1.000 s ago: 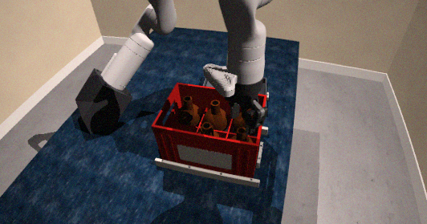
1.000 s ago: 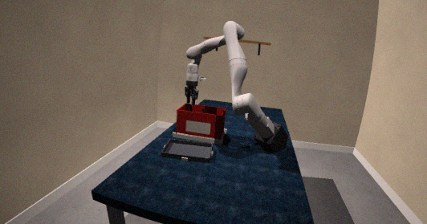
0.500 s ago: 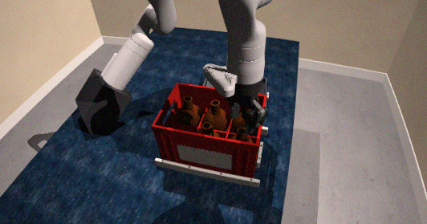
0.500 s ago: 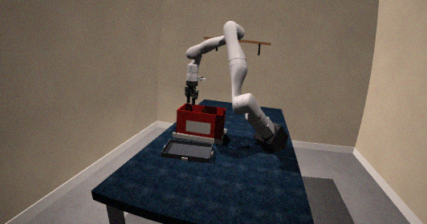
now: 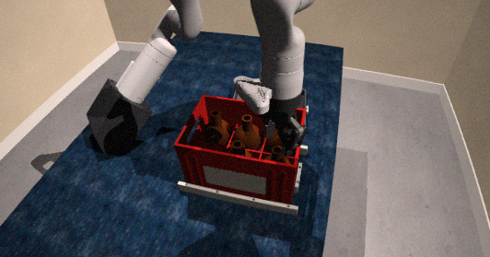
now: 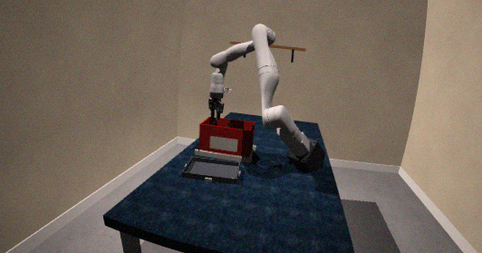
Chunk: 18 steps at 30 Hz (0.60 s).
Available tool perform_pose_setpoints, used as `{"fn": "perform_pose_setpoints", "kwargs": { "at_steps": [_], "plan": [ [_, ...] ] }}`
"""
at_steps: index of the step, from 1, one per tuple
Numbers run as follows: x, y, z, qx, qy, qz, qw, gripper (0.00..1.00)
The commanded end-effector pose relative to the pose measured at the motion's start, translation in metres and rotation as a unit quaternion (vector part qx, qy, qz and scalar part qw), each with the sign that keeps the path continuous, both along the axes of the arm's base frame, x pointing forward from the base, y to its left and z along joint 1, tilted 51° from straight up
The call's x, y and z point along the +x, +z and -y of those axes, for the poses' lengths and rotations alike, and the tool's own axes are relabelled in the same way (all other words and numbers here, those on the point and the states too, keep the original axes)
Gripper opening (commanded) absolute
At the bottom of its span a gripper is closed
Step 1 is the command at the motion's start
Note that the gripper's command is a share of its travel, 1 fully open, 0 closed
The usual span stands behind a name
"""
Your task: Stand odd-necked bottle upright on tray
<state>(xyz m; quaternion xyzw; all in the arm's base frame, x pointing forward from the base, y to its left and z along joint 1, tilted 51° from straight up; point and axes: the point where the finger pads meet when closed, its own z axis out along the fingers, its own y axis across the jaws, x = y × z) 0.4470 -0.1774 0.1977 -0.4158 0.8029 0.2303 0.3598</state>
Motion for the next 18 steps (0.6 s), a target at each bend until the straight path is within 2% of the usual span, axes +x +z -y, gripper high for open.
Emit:
{"fn": "perform_pose_setpoints", "kwargs": {
  "at_steps": [1, 18],
  "plan": [
    [0.000, -0.001, -0.001, 0.000, 0.001, 0.000, 1.000, 0.64],
    [0.008, -0.013, -0.014, 0.000, 0.001, 0.000, 1.000, 0.64]
  ]
}}
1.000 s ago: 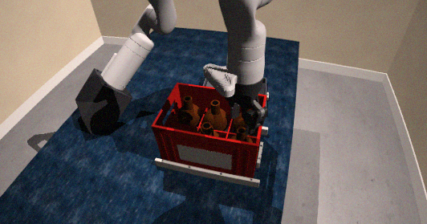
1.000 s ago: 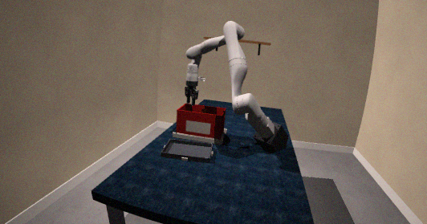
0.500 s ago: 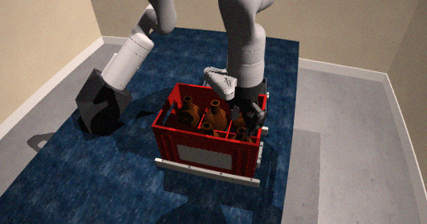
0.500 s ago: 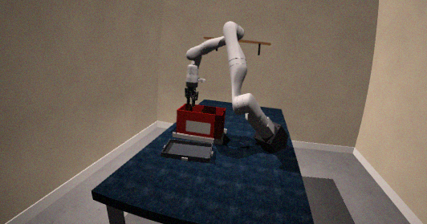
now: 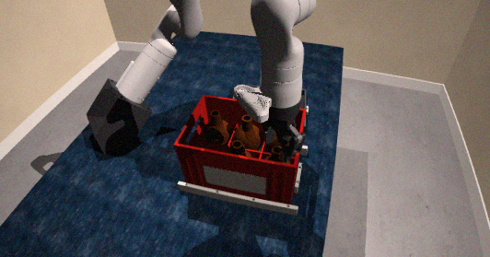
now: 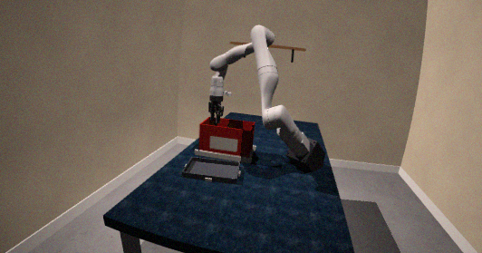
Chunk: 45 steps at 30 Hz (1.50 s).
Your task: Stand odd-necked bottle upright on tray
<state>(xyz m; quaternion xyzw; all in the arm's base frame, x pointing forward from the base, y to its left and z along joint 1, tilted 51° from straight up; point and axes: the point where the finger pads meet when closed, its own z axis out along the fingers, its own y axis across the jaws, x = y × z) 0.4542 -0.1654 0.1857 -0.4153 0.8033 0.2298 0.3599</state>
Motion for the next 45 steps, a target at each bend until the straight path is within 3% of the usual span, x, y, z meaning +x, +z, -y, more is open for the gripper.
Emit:
{"fn": "perform_pose_setpoints", "kwargs": {
  "at_steps": [1, 45],
  "plan": [
    [0.000, -0.001, -0.002, 0.001, 0.001, 0.000, 1.000, 0.64],
    [0.007, -0.011, -0.013, 0.001, 0.001, 0.000, 1.000, 0.64]
  ]
}}
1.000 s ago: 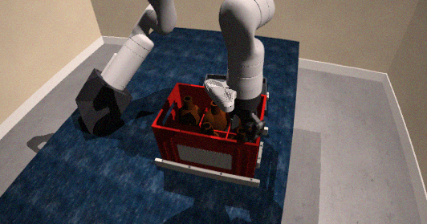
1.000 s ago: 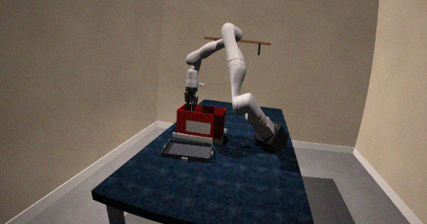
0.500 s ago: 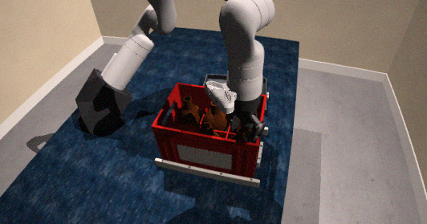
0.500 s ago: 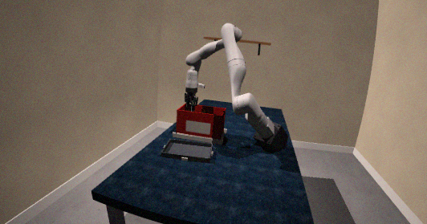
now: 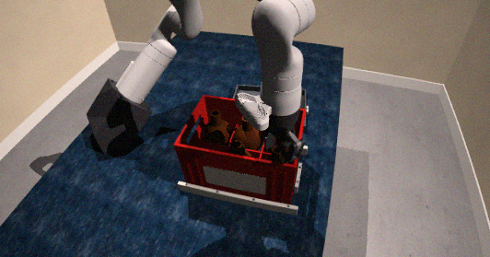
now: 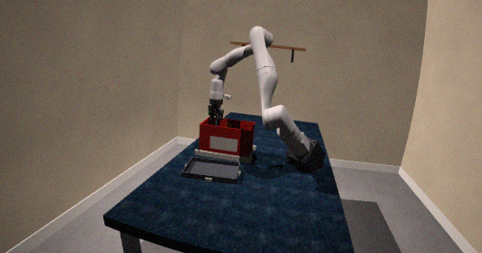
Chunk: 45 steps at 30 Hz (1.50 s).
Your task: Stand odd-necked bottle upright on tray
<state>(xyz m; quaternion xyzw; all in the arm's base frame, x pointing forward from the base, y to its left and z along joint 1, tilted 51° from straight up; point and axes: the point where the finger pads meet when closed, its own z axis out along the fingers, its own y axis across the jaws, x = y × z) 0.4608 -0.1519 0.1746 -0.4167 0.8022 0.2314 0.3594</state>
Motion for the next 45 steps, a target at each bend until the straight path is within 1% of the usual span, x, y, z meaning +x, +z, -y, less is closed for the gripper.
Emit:
{"fn": "perform_pose_setpoints", "kwargs": {
  "at_steps": [1, 18, 19, 45],
  "plan": [
    [0.0000, 0.0003, 0.0008, 0.000, -0.001, 0.000, 1.000, 0.64],
    [0.0000, 0.0003, 0.0008, 0.000, -0.001, 0.000, 1.000, 0.64],
    [0.0000, 0.0003, 0.0008, 0.000, -0.001, 0.000, 1.000, 0.00],
    [0.0000, 0.0003, 0.0008, 0.000, -0.001, 0.000, 1.000, 0.00]
  ]
}}
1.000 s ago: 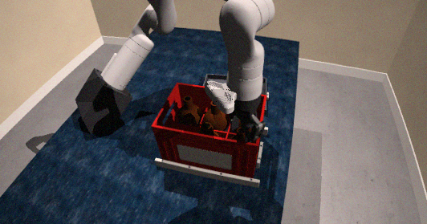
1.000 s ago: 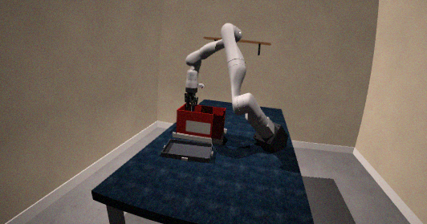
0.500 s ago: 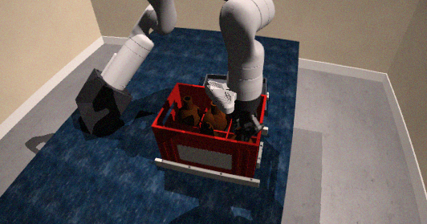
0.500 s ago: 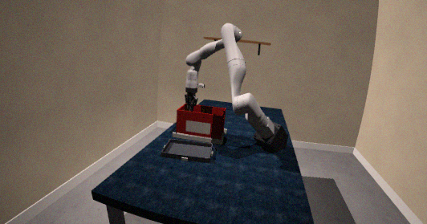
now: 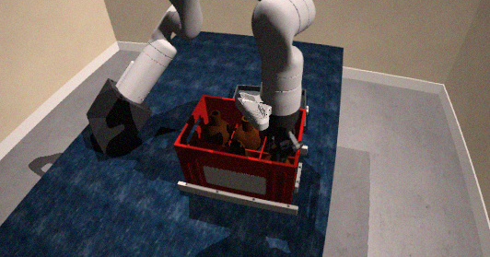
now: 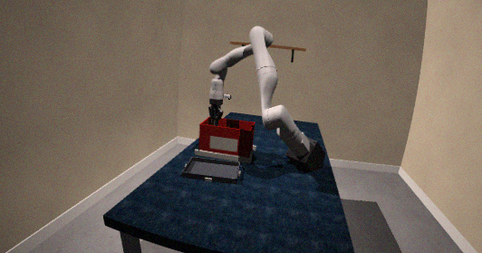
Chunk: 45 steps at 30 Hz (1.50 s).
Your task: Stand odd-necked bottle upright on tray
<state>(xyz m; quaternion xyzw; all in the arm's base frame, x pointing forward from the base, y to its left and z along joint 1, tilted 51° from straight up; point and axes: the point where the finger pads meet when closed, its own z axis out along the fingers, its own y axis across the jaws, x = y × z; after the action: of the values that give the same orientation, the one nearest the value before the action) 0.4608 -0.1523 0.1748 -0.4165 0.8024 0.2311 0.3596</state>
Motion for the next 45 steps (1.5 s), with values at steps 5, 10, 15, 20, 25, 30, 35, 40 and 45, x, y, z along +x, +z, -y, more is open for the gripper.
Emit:
{"fn": "perform_pose_setpoints", "kwargs": {
  "at_steps": [5, 10, 15, 20, 25, 30, 35, 40, 45],
  "plan": [
    [0.0001, 0.0001, 0.0004, 0.000, 0.000, 0.000, 1.000, 0.00],
    [0.0001, 0.0001, 0.0004, 0.000, 0.000, 0.000, 1.000, 0.00],
    [0.0001, 0.0001, 0.0004, 0.000, 0.000, 0.000, 1.000, 0.00],
    [0.0001, 0.0001, 0.0004, 0.000, 0.000, 0.000, 1.000, 0.00],
    [0.0001, 0.0001, 0.0004, 0.000, 0.000, 0.000, 1.000, 0.00],
    [0.0001, 0.0001, 0.0004, 0.000, 0.000, 0.000, 1.000, 0.00],
    [0.0001, 0.0001, 0.0004, 0.000, 0.000, 0.000, 1.000, 0.00],
    [0.0001, 0.0001, 0.0004, 0.000, 0.000, 0.000, 1.000, 0.00],
    [0.0001, 0.0001, 0.0004, 0.000, 0.000, 0.000, 1.000, 0.64]
  ]
}}
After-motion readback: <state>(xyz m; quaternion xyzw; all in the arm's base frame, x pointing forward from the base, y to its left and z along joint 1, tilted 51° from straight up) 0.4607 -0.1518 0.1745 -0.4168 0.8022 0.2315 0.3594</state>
